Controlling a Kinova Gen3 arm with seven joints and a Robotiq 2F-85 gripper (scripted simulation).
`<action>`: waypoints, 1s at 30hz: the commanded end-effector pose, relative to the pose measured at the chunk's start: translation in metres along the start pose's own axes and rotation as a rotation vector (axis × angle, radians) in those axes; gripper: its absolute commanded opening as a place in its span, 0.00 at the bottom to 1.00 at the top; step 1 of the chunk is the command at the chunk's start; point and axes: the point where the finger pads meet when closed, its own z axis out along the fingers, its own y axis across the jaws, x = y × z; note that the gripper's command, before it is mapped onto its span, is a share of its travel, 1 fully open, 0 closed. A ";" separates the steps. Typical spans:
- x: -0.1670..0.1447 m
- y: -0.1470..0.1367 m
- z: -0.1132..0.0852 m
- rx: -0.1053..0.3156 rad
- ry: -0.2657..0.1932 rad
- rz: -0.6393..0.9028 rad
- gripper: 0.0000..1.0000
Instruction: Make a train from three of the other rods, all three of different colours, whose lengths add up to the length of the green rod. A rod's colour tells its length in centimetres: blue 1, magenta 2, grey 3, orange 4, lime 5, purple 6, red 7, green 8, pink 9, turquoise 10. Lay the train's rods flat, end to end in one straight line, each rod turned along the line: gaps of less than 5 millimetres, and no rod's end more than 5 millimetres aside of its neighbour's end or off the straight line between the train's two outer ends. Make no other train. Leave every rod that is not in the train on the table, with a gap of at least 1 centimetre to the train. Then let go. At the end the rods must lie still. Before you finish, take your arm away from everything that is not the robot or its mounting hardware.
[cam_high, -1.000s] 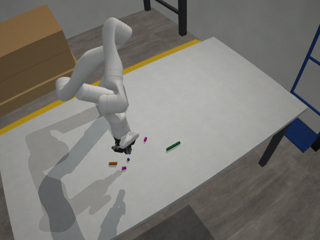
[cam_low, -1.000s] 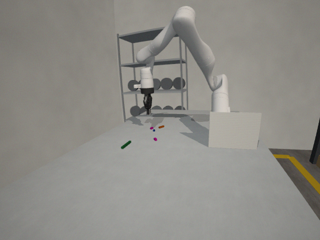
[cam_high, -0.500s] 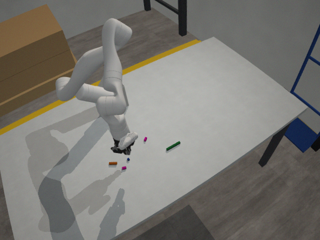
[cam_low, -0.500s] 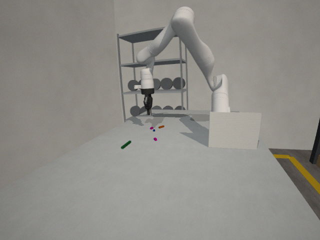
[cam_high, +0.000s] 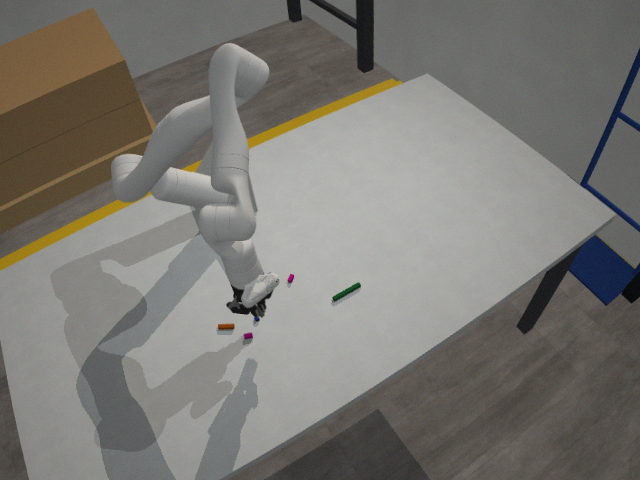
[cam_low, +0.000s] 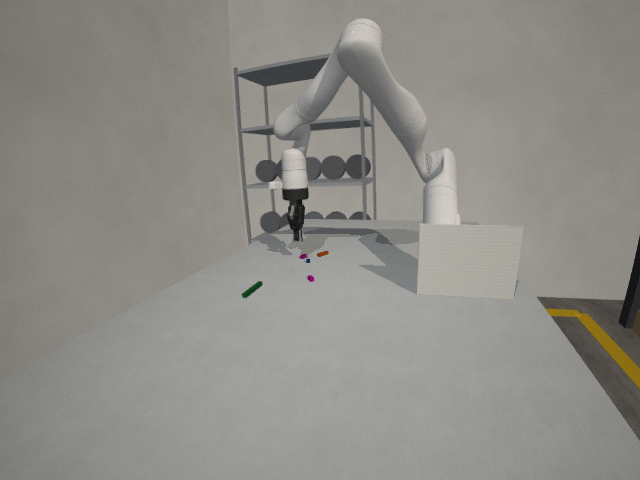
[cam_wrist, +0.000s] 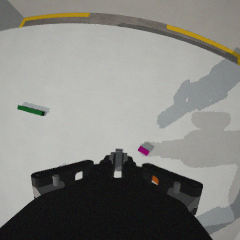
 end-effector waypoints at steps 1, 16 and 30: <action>-0.003 0.003 0.014 -0.004 -0.012 0.006 0.05; -0.004 0.003 0.053 -0.004 -0.012 0.006 0.05; -0.004 0.003 0.054 -0.004 -0.012 0.006 0.05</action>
